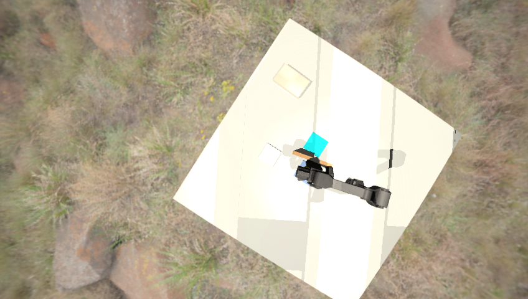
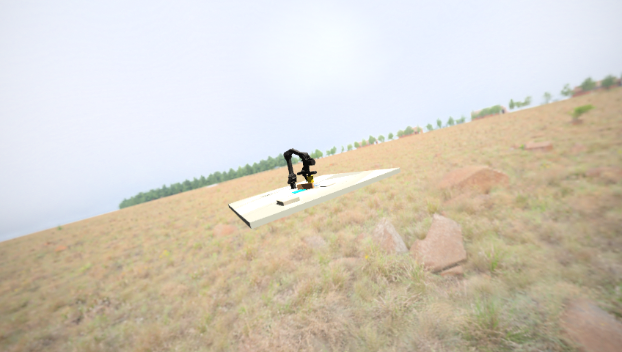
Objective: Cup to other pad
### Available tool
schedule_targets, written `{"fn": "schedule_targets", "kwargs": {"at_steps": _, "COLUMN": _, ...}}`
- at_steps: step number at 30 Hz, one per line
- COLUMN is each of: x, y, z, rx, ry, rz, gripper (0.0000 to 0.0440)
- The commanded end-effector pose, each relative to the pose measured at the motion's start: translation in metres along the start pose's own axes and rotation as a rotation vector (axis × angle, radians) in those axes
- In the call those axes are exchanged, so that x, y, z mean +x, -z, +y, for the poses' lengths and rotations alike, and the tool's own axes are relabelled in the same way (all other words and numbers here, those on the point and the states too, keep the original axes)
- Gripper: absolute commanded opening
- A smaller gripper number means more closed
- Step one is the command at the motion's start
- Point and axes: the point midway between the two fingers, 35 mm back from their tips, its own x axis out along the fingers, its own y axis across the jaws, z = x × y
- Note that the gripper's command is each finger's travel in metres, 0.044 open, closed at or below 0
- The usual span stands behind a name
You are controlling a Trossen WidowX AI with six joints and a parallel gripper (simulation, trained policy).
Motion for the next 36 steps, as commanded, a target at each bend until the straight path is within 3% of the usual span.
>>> {"fn": "schedule_targets", "kwargs": {"at_steps": 1, "x": -0.014, "y": -0.005, "z": -0.002, "rx": 0.040, "ry": -0.028, "rz": -0.005, "gripper": 0.0022}}
{"fn": "schedule_targets", "kwargs": {"at_steps": 19, "x": -0.053, "y": -0.046, "z": -0.007, "rx": 0.206, "ry": -0.139, "rz": -0.042, "gripper": 0.0011}}
{"fn": "schedule_targets", "kwargs": {"at_steps": 36, "x": -0.053, "y": -0.102, "z": -0.022, "rx": 0.343, "ry": -0.211, "rz": -0.108, "gripper": 0.0000}}
